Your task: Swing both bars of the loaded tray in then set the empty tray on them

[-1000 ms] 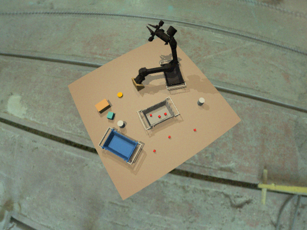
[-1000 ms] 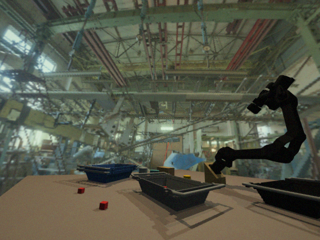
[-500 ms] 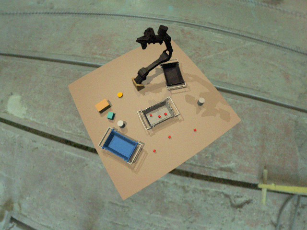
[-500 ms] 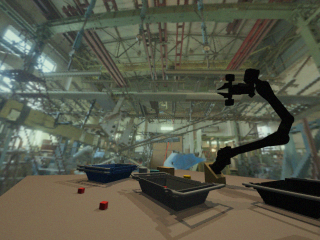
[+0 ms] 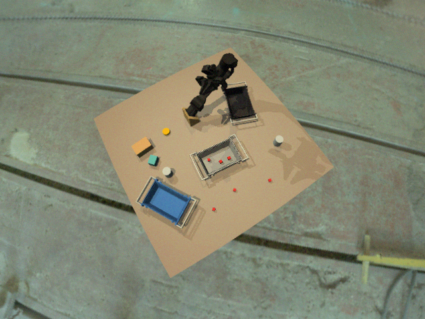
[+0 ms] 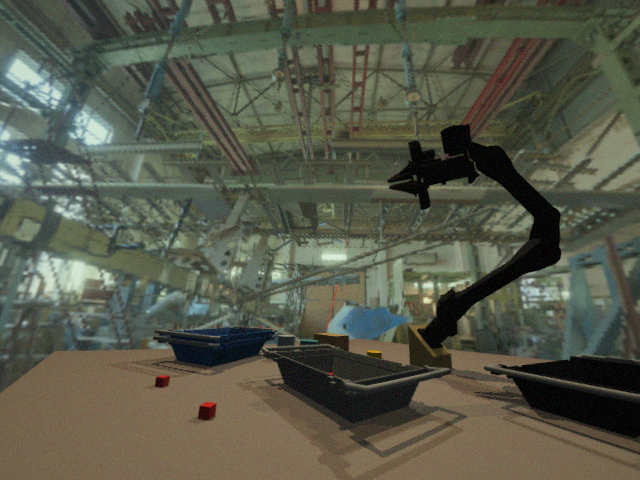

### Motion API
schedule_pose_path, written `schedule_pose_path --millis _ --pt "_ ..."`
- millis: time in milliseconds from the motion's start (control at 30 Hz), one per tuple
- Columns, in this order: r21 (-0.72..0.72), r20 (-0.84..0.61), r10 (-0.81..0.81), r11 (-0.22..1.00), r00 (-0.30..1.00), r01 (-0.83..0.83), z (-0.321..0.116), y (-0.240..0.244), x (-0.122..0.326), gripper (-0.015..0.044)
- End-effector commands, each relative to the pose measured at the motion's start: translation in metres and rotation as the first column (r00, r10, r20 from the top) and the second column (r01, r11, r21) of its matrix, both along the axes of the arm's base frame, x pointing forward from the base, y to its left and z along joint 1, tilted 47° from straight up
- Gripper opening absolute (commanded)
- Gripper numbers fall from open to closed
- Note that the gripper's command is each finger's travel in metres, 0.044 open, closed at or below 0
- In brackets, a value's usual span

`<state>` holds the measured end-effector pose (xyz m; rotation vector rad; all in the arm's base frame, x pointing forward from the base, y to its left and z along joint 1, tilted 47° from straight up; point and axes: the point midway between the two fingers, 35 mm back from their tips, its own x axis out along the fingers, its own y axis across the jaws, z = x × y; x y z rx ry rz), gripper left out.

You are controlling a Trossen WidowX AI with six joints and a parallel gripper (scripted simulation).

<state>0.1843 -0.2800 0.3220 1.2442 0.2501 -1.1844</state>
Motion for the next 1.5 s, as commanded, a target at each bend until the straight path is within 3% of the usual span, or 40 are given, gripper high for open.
schedule_pose_path --millis 0,200,400,633,900,1467 --pt "0.069 -0.034 0.263 0.963 0.964 -0.26 -0.02 0.026 0.051 0.0085" --pt "0.164 -0.066 0.636 0.767 0.769 -0.621 -0.056 0.084 0.118 0.0085" --pt "0.22 -0.056 0.807 0.584 0.587 -0.782 -0.077 0.126 0.148 0.0085" --pt "0.311 0.058 0.992 0.093 0.116 -0.946 -0.117 0.231 0.191 0.0085" --pt "0.307 0.285 0.888 -0.442 -0.362 -0.843 -0.153 0.358 0.198 0.0085" --pt "0.3 0.304 0.869 -0.477 -0.391 -0.826 -0.176 0.39 0.198 0.0085"
